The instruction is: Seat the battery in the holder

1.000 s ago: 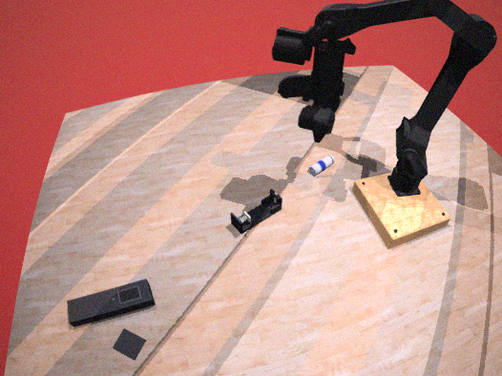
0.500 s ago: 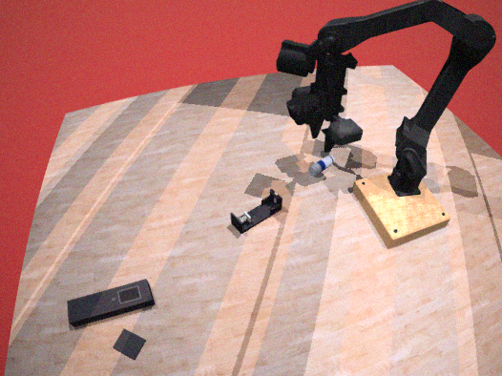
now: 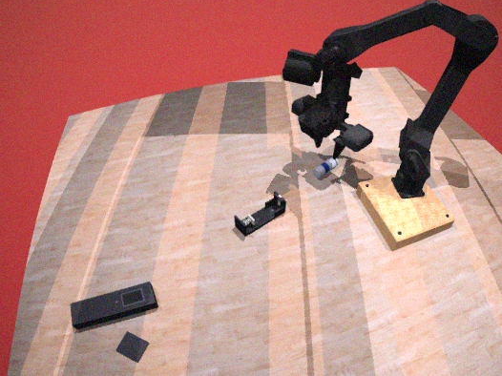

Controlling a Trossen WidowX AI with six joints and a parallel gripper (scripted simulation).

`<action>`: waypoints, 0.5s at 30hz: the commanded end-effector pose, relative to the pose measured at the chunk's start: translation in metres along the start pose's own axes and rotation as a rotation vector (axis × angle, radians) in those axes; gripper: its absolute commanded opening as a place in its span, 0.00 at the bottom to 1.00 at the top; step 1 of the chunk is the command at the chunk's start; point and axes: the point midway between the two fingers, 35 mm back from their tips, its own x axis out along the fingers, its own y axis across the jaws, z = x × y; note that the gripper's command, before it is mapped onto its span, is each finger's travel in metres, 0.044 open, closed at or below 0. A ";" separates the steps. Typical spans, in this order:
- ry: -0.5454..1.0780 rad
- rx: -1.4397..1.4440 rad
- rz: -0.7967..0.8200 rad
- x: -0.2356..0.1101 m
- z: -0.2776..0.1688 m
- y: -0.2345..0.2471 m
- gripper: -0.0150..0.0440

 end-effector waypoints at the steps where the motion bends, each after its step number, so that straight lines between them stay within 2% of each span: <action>1: 0.008 -0.010 0.008 0.008 -0.002 0.002 0.66; 15: 0.008 -0.010 0.008 0.031 -0.001 0.001 0.66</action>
